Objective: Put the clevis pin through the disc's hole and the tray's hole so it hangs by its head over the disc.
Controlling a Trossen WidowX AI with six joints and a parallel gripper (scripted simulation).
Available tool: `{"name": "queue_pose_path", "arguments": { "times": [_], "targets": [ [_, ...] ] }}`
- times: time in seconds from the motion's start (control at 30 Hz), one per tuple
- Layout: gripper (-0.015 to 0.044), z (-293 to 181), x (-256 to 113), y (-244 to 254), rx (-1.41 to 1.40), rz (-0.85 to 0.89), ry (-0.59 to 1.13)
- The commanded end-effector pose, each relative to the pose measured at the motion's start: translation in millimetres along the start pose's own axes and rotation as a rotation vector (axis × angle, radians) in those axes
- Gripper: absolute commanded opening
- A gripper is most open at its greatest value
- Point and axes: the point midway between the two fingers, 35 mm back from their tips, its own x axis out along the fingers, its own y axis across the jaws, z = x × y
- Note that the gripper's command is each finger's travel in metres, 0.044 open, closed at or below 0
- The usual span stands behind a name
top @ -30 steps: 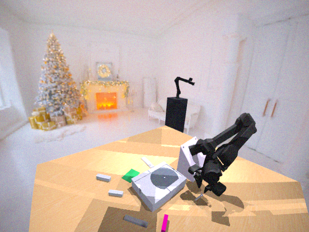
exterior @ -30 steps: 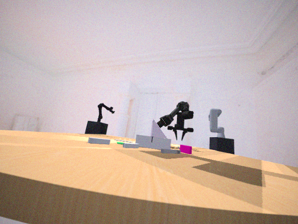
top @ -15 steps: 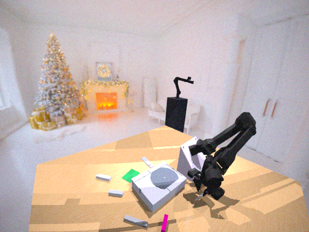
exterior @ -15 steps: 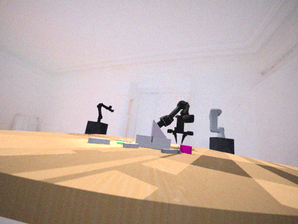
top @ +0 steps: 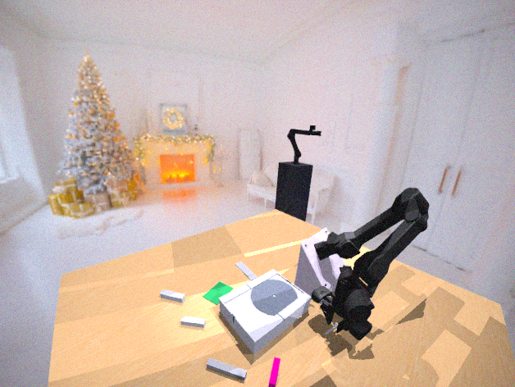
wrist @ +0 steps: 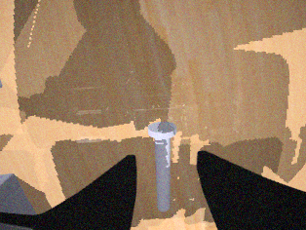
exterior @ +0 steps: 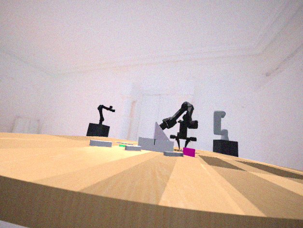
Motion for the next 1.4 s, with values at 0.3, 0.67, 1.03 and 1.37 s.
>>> {"name": "queue_pose_path", "arguments": {
  "times": [0.3, 0.67, 1.03, 1.37],
  "targets": [
    [0.016, 0.1, 8.3, 1.9, 0.01, 0.006, 0.0],
    [0.0002, 0.1, 8.3, 1.9, 0.01, 0.006, 0.0],
    [0.0, -0.5, 4.3, 1.9, 0.009, 0.006, 0.002],
    [0.0, -1.8, -26.0, 1.8, 0.007, 0.007, 0.008]
  ]
}}
